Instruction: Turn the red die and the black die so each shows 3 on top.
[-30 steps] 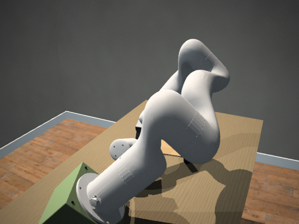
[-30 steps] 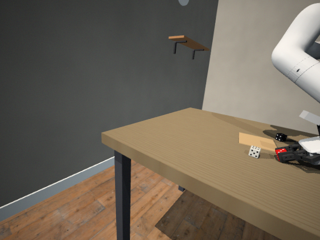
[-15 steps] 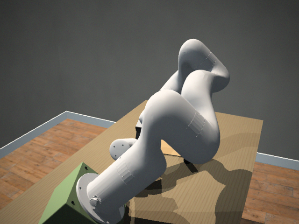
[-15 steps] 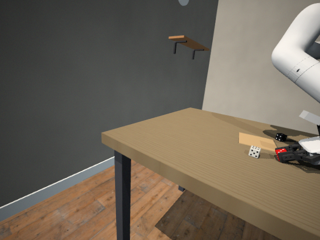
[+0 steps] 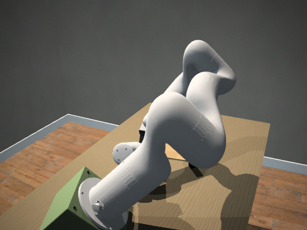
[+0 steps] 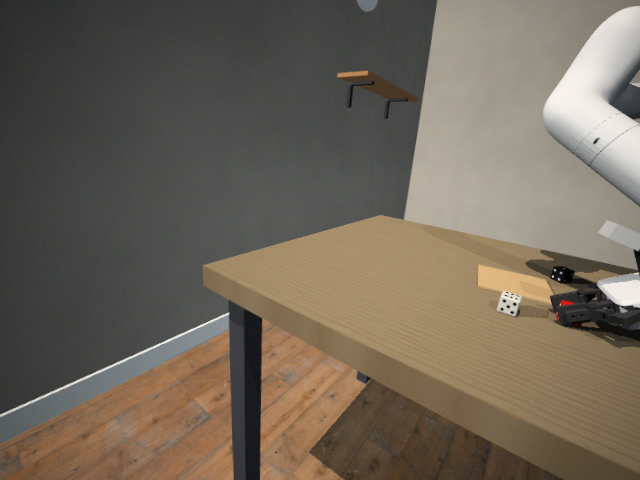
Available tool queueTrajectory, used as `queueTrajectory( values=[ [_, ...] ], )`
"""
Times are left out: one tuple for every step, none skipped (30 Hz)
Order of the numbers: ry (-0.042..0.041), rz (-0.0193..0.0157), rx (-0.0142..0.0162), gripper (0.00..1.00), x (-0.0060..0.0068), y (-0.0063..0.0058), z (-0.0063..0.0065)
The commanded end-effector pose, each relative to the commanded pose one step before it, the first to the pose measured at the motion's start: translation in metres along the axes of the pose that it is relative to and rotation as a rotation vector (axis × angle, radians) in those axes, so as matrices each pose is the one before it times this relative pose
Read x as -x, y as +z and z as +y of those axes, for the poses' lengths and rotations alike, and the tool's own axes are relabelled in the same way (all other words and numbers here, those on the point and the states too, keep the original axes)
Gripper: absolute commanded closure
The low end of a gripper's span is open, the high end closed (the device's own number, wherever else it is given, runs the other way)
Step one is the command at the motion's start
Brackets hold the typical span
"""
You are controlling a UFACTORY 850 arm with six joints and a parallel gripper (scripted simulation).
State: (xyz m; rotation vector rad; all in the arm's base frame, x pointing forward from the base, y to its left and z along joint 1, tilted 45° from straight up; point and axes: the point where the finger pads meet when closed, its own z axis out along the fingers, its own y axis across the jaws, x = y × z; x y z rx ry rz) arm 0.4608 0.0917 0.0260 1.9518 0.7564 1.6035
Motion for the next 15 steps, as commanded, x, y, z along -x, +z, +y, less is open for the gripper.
queueTrajectory(
  values=[
    [0.00015,0.00087,-0.00006,0.57,-0.00044,-0.00004,-0.00005],
    [0.0,0.0,0.0,0.57,0.0,0.0,0.0],
    [0.0,0.0,0.0,0.53,0.0,0.0,0.0],
    [0.0,0.0,0.0,0.53,0.0,0.0,0.0],
    [0.0,0.0,0.0,0.53,0.0,0.0,0.0],
    [0.0,0.0,0.0,0.53,0.0,0.0,0.0],
    [0.0,0.0,0.0,0.53,0.0,0.0,0.0],
    [0.0,0.0,0.0,0.53,0.0,0.0,0.0],
    [0.0,0.0,0.0,0.53,0.0,0.0,0.0],
    [0.0,0.0,0.0,0.53,0.0,0.0,0.0],
    [0.0,0.0,0.0,0.53,0.0,0.0,0.0],
    [0.0,0.0,0.0,0.53,0.0,0.0,0.0],
    [0.0,0.0,0.0,0.53,0.0,0.0,0.0],
    [0.0,0.0,0.0,0.53,0.0,0.0,0.0],
    [0.0,0.0,0.0,0.53,0.0,0.0,0.0]
  ],
)
